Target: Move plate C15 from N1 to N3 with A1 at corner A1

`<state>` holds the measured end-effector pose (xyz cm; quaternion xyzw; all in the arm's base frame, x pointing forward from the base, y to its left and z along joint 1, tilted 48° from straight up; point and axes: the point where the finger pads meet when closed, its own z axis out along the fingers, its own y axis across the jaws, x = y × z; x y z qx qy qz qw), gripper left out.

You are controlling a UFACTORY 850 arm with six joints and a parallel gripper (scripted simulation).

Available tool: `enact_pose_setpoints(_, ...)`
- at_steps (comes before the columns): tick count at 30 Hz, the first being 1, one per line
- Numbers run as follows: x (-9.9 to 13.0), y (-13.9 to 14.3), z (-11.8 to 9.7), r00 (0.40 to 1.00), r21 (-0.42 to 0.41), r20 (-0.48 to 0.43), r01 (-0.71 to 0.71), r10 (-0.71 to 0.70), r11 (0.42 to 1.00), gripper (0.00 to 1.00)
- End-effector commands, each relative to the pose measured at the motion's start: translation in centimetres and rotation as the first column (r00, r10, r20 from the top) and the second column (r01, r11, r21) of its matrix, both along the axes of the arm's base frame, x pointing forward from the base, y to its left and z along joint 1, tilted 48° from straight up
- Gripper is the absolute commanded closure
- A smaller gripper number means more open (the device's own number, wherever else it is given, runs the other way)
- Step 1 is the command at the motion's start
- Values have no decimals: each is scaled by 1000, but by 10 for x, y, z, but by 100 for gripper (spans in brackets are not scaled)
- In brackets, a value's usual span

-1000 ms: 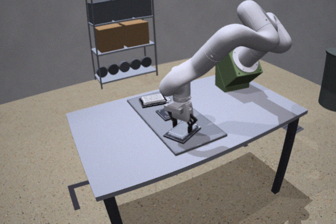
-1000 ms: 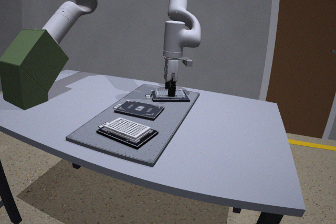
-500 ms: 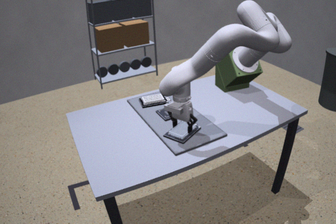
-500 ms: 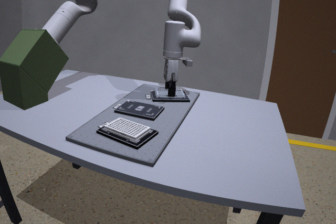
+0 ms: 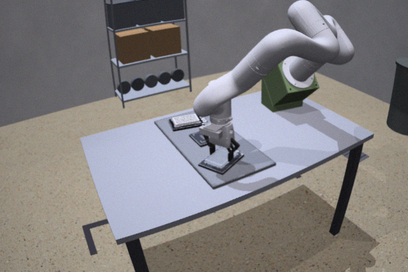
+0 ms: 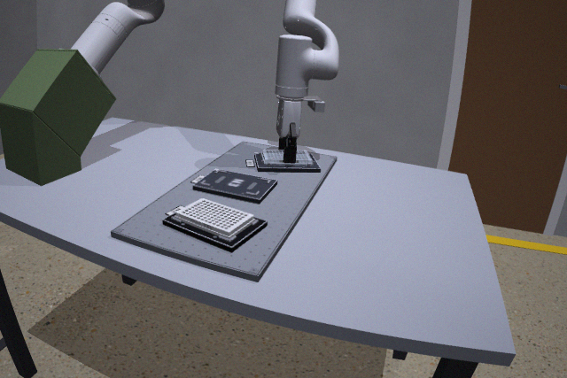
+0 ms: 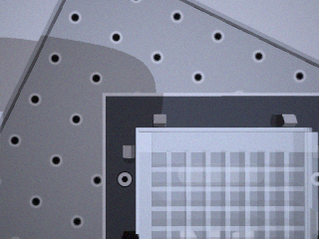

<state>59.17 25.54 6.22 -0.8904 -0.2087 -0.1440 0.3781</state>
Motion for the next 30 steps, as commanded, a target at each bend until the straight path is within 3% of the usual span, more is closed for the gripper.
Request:
enact_pose_setpoints(1, 1, -2, 2, 1000, 0, 1, 1, -1, 1000, 100)
enact_pose_setpoints(30, -1, -15, 14, 1000, 0, 1, 1, -1, 1000, 100)
